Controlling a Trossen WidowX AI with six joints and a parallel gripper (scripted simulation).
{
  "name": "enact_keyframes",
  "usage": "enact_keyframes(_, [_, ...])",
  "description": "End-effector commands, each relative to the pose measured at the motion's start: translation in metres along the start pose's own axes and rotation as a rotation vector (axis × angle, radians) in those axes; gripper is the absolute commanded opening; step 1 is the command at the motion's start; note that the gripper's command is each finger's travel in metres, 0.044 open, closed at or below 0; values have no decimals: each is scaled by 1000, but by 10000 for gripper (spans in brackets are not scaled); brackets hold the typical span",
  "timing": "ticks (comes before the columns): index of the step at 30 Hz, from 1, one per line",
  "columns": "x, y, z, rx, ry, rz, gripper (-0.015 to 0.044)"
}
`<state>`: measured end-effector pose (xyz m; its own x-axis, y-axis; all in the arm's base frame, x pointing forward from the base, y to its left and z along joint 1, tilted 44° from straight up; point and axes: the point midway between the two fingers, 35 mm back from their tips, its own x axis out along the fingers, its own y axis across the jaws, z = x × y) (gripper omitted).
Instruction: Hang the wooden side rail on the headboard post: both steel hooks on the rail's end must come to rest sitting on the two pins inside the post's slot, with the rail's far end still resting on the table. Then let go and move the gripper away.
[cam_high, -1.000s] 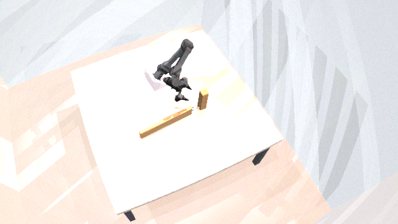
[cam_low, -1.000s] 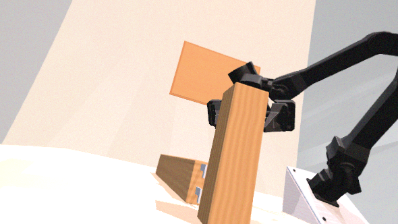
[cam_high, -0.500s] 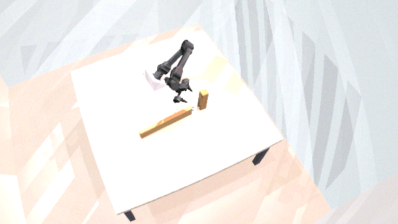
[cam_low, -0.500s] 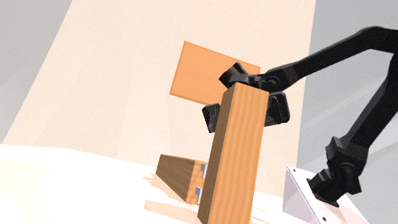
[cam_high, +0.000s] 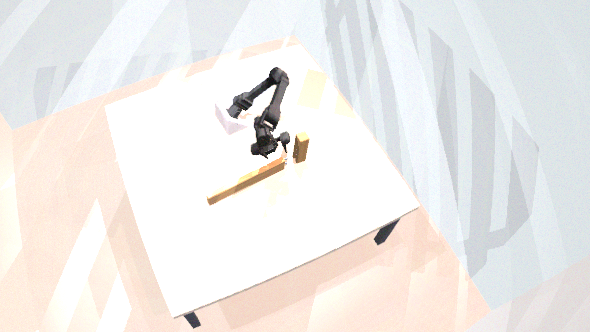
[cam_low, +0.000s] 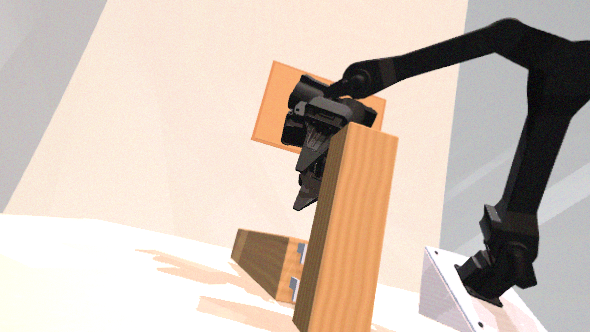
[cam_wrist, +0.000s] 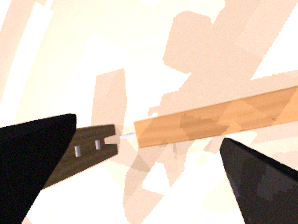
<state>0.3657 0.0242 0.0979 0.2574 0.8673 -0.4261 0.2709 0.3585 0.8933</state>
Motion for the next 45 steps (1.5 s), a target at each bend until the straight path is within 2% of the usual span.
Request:
enact_keyframes(1, [-6, -15, 23, 745, 22, -349, 440])
enact_keyframes(5, [-12, -19, 25, 1029, -24, -500, 440])
enact_keyframes(7, [-14, -20, 25, 1076, -35, -527, 440])
enact_keyframes(23, [-12, -21, 25, 1076, -35, -527, 440])
enact_keyframes(28, [16, -34, 18, 1076, -34, -525, 440])
enact_keyframes(45, [40, -45, 13, 1076, -34, -525, 440])
